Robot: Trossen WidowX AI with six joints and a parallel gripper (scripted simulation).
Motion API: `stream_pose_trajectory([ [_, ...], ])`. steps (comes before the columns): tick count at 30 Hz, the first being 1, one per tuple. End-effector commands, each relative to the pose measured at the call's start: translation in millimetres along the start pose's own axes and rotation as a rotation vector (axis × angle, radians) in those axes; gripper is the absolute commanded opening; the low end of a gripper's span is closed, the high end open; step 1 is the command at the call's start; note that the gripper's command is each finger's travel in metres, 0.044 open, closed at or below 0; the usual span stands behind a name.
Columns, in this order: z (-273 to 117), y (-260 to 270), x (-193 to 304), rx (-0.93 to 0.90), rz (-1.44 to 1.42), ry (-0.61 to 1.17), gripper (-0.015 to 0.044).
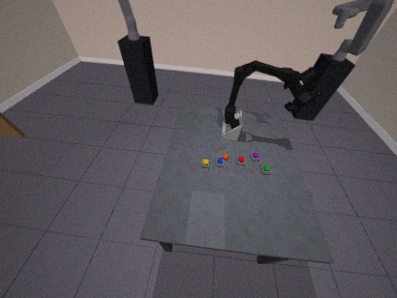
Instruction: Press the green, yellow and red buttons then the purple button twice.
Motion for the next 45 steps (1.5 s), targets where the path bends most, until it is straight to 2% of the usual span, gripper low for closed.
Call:
stream_pose_trajectory([
  [1, 13.6, -11.8, -60.0, 0.139, 0.063, -0.090, 0.0400],
  [8, 33.4, -62.4, -170.5, 0.458, 0.158, -0.176, 0.0400],
  [15, 45.3, -140.6, -259.3, 0.793, 0.198, -0.126, 0.0400],
  [18, 47.1, -161.0, -275.6, 0.864, 0.199, -0.096, 0.0400],
  [24, 47.1, -161.2, -275.7, 0.865, 0.199, -0.096, 0.0400],
  [30, 85.4, -207.0, -276.3, 0.868, 0.200, -0.097, 0.0242],
  [38, 86.9, -209.0, -276.2, 0.868, 0.200, -0.097, 0.0033],
  [45, 86.9, -209.0, -276.2, 0.868, 0.200, -0.097, 0.0020],
])
Point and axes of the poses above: the point midway between the two fingers, 35 mm back from their tips, its own z axis out along the fingers, its own y axis across the jaws, x = y × z, the point moved 10 cm from there along -z, back along the fingers, and after that the axes turned 14 degrees about z, right-handed, at the moved point
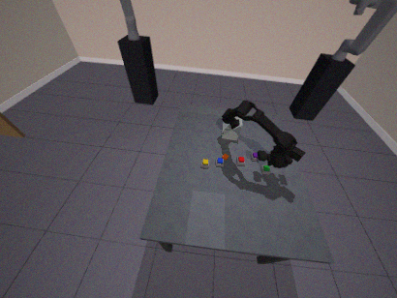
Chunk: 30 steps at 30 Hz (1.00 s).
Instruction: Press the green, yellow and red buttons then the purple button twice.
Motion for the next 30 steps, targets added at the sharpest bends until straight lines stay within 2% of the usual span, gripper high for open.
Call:
stream_pose_trajectory([
  [1, -0.1, 0.2, -0.2, -0.001, -0.002, -0.006, 0.0020],
  [22, 32.9, 0.0, -0.6, 0.001, -0.002, -0.007, 0.0020],
  [30, 34.0, -0.1, -0.6, 0.001, -0.002, -0.007, 0.0020],
])
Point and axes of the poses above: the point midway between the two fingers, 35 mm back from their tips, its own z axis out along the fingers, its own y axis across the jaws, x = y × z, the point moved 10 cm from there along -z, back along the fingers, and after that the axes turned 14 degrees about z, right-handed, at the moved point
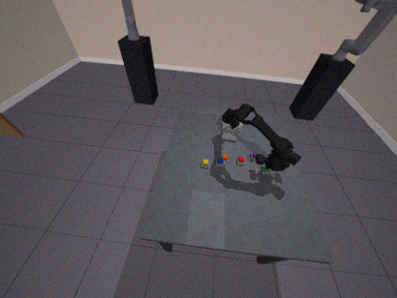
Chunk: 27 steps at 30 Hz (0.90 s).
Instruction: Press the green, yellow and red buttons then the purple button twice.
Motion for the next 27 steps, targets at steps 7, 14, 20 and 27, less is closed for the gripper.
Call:
stream_pose_trajectory([
  [7, 1.5, -0.5, 0.6, 0.005, -0.005, -0.002, 0.0020],
  [14, -28.7, 0.1, 0.6, 0.002, -0.004, -0.001, 0.0020],
  [20, -35.3, 0.1, 0.6, 0.003, -0.005, -0.001, 0.0020],
  [27, -95.0, 0.4, 1.0, 0.000, -0.006, 0.001, 0.0020],
])
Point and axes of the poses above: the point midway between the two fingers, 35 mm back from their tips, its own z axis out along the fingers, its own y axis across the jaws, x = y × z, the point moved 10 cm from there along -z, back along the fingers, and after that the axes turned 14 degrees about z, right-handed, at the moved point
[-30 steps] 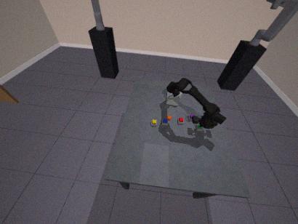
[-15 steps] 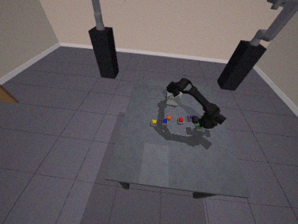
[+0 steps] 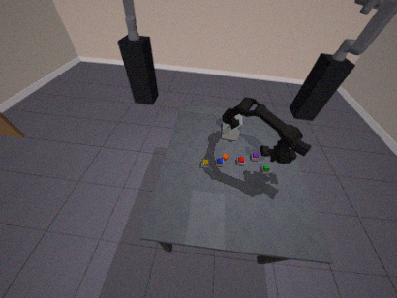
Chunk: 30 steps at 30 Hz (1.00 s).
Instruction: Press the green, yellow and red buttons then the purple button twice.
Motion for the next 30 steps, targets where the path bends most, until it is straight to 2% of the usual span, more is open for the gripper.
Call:
stream_pose_trajectory([
  [1, -19.3, -1.1, -0.1, -0.015, 0.007, -0.006, 0.0020],
  [5, -25.0, -22.7, -19.9, -0.029, 0.002, -0.003, 0.0020],
  [8, -32.8, -71.5, -56.0, -0.050, -0.006, -0.001, 0.0020],
  [16, -33.1, -209.6, -110.9, -0.061, -0.008, -0.009, 0.0020],
  [24, -18.8, -354.7, -105.2, -0.003, 0.002, -0.010, 0.0020],
  [30, -16.8, -372.2, -99.8, 0.009, 0.004, -0.008, 0.0020],
])
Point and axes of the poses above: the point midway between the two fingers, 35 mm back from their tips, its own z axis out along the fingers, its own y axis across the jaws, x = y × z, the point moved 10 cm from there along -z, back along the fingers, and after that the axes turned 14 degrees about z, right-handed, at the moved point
